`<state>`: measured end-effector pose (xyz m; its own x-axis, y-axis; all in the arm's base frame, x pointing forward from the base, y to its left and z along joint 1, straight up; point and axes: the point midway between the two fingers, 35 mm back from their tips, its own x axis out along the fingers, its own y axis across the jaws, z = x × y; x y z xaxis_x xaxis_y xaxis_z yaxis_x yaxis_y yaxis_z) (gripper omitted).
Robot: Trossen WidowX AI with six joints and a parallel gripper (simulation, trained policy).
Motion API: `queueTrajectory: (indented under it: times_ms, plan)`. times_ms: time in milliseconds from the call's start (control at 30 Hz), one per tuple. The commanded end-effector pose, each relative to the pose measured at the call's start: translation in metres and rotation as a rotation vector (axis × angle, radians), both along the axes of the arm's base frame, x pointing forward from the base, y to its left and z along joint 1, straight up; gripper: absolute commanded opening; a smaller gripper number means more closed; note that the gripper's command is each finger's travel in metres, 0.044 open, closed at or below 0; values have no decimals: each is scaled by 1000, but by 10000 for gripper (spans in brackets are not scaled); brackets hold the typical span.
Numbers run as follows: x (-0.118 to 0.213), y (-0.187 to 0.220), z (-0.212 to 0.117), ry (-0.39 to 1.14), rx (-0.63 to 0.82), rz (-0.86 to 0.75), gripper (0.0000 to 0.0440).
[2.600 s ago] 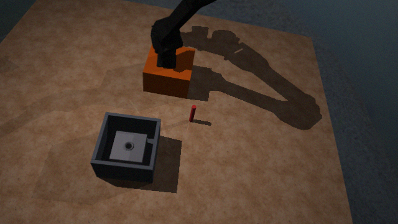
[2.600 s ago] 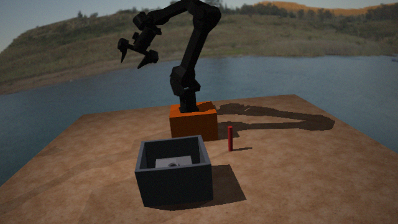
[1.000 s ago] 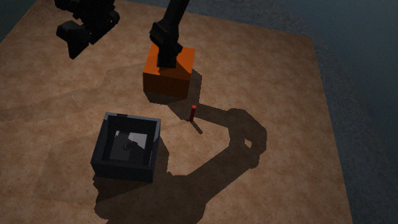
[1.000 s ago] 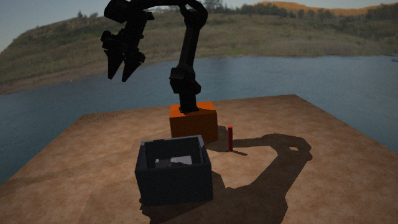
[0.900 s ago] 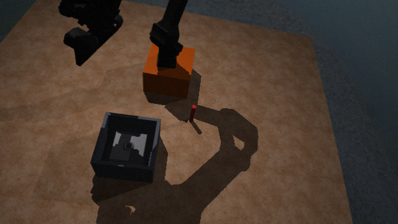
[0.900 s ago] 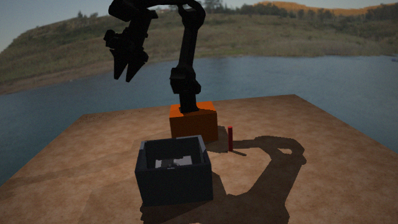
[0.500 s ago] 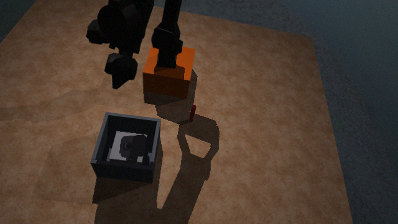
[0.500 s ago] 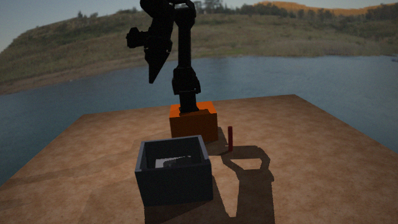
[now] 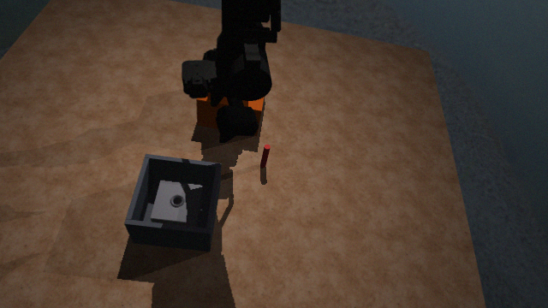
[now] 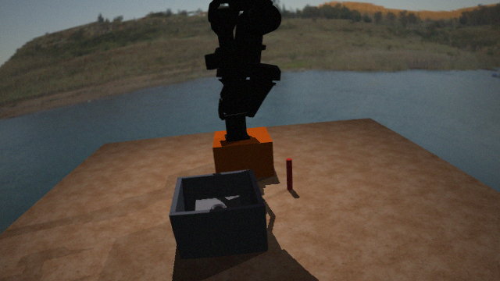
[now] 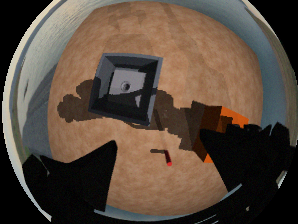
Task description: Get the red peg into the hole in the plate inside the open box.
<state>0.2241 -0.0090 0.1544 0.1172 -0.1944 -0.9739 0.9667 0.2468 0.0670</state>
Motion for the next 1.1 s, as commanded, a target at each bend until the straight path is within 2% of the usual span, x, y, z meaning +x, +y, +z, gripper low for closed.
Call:
queueTrajectory:
  times_ms: [0, 567, 1067]
  plan:
    - [-7, 17, -11, 51, -1, 23, 440]
    - [-30, 69, -71, 221, -30, 105, 440]
    - [-27, 89, -139, 195, -27, 155, 440]
